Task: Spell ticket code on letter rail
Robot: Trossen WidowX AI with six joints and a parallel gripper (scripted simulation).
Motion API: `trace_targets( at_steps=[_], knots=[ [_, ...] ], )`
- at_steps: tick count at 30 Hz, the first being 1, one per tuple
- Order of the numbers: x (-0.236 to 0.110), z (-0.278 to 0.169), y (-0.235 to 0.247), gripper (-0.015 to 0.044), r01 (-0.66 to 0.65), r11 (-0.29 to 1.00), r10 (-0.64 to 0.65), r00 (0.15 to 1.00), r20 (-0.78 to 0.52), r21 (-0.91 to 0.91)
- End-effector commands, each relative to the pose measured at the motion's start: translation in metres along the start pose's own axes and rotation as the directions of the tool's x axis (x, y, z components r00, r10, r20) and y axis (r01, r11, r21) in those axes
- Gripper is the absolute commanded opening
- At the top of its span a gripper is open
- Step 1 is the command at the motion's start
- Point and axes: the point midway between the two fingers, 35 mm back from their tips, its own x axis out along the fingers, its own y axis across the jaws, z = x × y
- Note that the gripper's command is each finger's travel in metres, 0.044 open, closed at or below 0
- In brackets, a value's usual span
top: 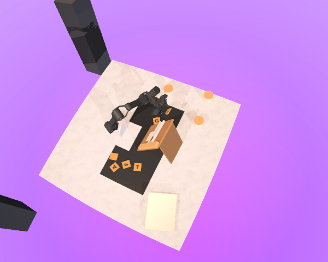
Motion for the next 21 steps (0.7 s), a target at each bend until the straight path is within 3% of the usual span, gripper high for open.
trace_targets(
  at_steps=[1,21],
  knots=[
    [0.0,-0.001,-0.002,0.0,-0.003,1.0,0.003,1.0,-0.002,-0.005],
    [0.0,-0.002,-0.012,0.0,-0.003,1.0,0.003,1.0,-0.003,-0.005]
  ],
)
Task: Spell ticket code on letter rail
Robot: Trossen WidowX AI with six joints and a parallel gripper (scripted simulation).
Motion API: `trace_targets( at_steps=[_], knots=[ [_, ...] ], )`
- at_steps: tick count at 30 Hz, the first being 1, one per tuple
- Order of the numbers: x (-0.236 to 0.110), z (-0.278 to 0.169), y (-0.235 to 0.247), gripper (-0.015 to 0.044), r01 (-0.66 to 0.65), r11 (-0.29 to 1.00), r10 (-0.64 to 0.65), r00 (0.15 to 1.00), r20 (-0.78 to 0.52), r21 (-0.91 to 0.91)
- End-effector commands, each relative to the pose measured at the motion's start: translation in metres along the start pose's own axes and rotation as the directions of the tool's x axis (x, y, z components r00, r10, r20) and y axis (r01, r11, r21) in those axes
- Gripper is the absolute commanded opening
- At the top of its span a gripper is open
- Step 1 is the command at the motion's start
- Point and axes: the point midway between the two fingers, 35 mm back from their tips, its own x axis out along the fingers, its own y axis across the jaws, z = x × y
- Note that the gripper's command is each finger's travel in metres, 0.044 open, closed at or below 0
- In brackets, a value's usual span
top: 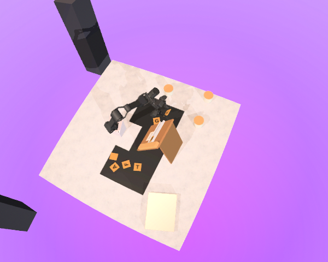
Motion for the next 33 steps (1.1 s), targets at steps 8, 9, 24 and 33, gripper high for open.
trace_targets(
  at_steps=[8,9,24,33],
  knots=[
    [0.0,-0.002,-0.006,0.0,-0.003,1.0,0.003,1.0,-0.003,-0.005],
    [0.0,-0.002,-0.006,0.0,-0.003,1.0,0.003,1.0,-0.003,-0.005],
    [0.001,-0.002,-0.014,0.0,-0.002,1.0,0.002,1.0,-0.003,-0.006],
    [0.001,-0.002,-0.018,0.0,-0.002,1.0,0.002,1.0,-0.003,-0.006]
  ],
)
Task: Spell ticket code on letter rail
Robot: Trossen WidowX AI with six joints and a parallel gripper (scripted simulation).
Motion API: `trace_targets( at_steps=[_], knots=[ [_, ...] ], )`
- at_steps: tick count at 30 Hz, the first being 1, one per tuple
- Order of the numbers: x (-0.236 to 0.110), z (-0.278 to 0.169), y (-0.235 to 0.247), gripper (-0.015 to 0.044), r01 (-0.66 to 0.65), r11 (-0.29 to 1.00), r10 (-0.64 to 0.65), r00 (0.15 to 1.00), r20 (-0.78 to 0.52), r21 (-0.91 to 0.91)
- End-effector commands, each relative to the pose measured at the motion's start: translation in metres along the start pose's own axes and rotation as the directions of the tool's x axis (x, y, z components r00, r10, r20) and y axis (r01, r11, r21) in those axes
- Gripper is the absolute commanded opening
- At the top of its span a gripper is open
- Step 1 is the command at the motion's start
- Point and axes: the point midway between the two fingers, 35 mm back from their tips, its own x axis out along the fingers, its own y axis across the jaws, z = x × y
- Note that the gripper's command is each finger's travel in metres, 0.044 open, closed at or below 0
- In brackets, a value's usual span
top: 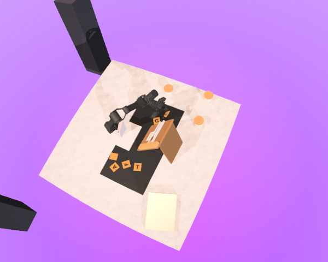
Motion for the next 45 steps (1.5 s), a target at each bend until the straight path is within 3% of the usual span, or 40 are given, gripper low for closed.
trace_targets(
  at_steps=[1,45],
  knots=[
    [0.0,-0.001,-0.002,0.0,-0.003,1.0,0.003,1.0,-0.002,-0.005],
    [0.001,-0.002,-0.024,0.0,-0.002,1.0,0.002,1.0,-0.003,-0.007]
  ],
)
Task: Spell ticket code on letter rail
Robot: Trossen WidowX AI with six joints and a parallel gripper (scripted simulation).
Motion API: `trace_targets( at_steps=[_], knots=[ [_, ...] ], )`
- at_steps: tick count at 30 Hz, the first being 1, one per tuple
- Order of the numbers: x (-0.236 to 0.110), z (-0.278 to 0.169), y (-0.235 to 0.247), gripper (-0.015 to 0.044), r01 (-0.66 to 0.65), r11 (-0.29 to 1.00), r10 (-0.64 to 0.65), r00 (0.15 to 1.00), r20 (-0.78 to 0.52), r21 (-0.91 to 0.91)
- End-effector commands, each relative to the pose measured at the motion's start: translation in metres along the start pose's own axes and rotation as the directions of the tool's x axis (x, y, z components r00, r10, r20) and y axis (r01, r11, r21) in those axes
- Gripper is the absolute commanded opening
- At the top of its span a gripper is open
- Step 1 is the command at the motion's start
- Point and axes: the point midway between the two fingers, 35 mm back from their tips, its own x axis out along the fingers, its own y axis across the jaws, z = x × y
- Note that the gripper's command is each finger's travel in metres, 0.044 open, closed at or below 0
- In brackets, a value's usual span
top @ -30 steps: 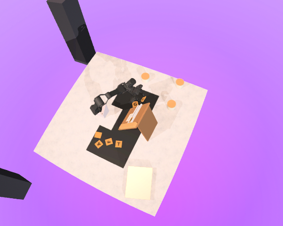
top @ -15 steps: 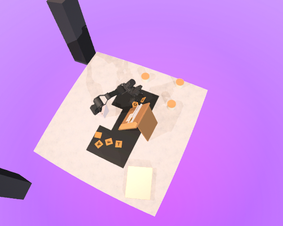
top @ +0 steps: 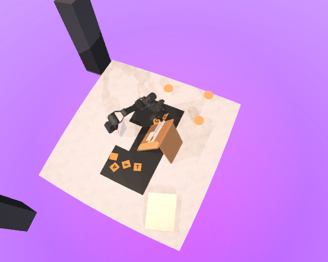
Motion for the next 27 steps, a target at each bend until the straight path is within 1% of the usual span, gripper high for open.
trace_targets(
  at_steps=[1,27],
  knots=[
    [0.0,-0.001,-0.002,0.0,-0.003,1.0,0.003,1.0,-0.002,-0.005],
    [0.0,-0.001,-0.015,0.0,-0.003,1.0,0.003,1.0,-0.002,-0.006]
  ],
)
